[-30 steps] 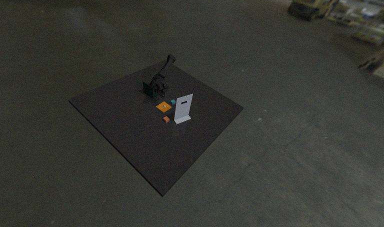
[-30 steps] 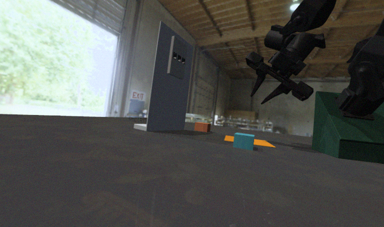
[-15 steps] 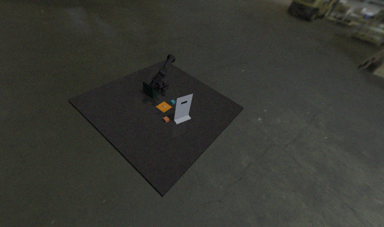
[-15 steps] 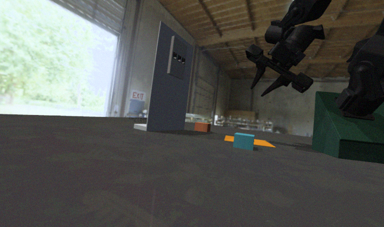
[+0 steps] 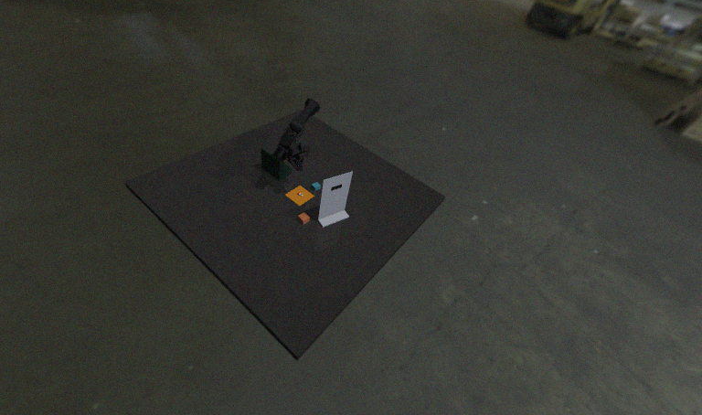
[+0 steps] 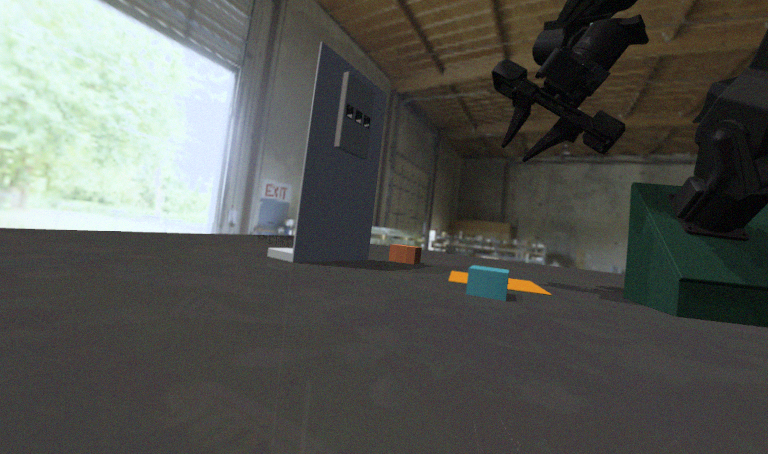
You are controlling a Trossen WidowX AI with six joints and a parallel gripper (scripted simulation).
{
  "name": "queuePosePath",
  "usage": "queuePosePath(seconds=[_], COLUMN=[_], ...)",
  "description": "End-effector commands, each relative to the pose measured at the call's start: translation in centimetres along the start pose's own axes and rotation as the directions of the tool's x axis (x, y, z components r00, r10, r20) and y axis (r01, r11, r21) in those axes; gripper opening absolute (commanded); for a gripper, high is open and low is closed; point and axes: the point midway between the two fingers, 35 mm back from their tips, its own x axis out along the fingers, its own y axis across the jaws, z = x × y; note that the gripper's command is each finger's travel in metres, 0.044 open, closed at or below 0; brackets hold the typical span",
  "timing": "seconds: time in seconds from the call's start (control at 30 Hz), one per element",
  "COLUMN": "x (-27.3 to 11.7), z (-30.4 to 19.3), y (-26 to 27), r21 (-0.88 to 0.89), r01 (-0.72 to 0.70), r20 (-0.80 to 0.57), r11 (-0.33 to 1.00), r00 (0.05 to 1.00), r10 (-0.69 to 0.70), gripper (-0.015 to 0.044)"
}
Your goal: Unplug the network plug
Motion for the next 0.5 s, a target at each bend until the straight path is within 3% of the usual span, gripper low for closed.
queuePosePath(seconds=[0.0, 0.4, 0.47], x=[-1.3, -4.0, -4.0], z=[0.0, 0.3, 0.3], y=[-0.9, -2.2, -2.2], r21=[-0.010, -0.013, -0.013], r01=[0.005, 0.009, 0.009], r20=[-0.005, 0.000, 0.000], r11=[1.000, 1.000, 1.000], r00=[1.000, 1.000, 1.000], r10=[-0.005, -0.009, -0.009], gripper=[0.0156, 0.0156, 0.0209])
